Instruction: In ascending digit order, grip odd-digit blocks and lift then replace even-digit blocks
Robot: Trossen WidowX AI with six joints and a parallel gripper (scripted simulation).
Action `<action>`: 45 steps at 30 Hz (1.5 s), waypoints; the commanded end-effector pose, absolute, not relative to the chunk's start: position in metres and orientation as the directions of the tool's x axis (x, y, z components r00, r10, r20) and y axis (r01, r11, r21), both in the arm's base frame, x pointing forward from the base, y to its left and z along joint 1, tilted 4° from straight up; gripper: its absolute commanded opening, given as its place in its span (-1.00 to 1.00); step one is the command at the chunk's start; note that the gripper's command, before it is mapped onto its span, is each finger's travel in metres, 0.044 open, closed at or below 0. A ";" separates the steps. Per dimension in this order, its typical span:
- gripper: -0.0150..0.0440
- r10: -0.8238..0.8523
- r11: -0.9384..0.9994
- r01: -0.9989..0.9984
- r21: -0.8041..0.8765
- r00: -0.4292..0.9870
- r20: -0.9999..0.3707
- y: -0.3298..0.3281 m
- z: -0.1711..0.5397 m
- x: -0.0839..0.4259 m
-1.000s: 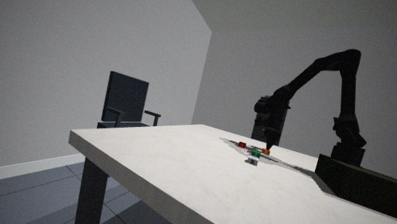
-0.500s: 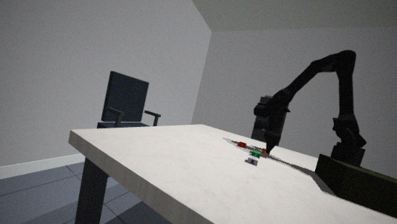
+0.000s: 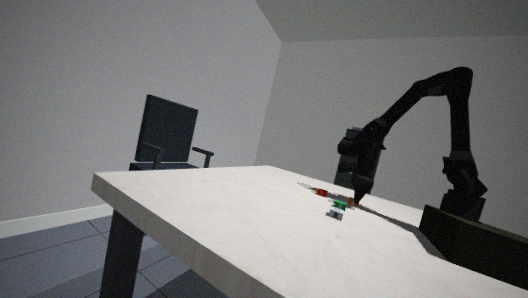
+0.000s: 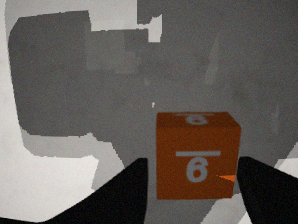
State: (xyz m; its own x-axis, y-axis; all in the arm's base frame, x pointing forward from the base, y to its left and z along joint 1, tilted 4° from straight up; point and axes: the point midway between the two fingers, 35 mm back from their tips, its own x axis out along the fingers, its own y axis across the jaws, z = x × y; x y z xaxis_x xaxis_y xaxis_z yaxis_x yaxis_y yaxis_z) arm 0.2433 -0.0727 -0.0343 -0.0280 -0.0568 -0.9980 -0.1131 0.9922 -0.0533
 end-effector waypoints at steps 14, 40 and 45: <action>-0.08 -0.061 0.991 -0.118 -0.057 -0.029 -0.998 -0.073 -0.035 0.243; 0.86 -0.061 0.991 -0.118 -0.057 -0.028 -0.998 -0.072 -0.010 0.245; 0.86 -0.061 0.991 -0.118 -0.057 -0.028 -0.998 -0.071 0.001 0.244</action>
